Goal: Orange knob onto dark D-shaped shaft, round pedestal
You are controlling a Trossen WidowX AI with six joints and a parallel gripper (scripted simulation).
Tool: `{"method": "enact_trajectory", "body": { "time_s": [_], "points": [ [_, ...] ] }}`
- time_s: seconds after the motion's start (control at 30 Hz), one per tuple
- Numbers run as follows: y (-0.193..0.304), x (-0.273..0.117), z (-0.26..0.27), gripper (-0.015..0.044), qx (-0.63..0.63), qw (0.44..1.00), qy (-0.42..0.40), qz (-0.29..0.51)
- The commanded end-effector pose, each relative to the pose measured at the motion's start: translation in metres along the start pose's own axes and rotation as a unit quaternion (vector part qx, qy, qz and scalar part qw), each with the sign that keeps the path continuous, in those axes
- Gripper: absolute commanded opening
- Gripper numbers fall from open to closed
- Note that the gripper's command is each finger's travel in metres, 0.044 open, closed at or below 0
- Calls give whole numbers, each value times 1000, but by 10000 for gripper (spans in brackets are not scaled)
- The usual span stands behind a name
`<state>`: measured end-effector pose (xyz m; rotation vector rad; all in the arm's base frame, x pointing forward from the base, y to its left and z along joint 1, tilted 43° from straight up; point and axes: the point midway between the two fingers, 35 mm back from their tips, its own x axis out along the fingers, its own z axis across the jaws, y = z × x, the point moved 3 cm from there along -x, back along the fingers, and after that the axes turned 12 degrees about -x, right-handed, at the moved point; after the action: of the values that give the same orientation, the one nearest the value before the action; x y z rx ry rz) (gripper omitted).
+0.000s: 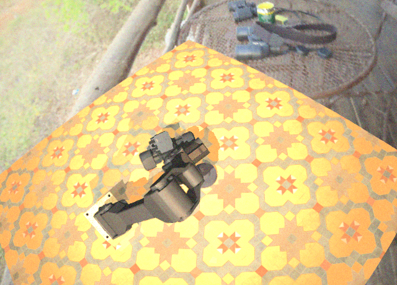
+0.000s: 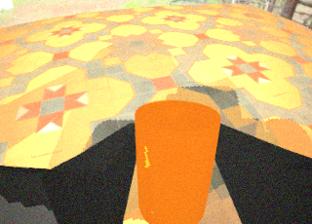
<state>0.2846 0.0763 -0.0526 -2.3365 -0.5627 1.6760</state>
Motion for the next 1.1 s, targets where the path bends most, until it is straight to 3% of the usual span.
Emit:
{"method": "enact_trajectory", "body": {
  "time_s": [0.0, 0.1, 0.2, 1.0, 1.07],
  "points": [
    [-1, -2, 1, 179, -2, 1000, -3, 12],
    [0, -4, 2, 179, -2, 1000, -3, 12],
    [0, -2, 1, 258, -2, 1000, -2, 8],
    [0, -2, 1, 260, -2, 1000, -2, 8],
    [0, -2, 1, 312, -2, 1000, -2, 8]
  ]
}}
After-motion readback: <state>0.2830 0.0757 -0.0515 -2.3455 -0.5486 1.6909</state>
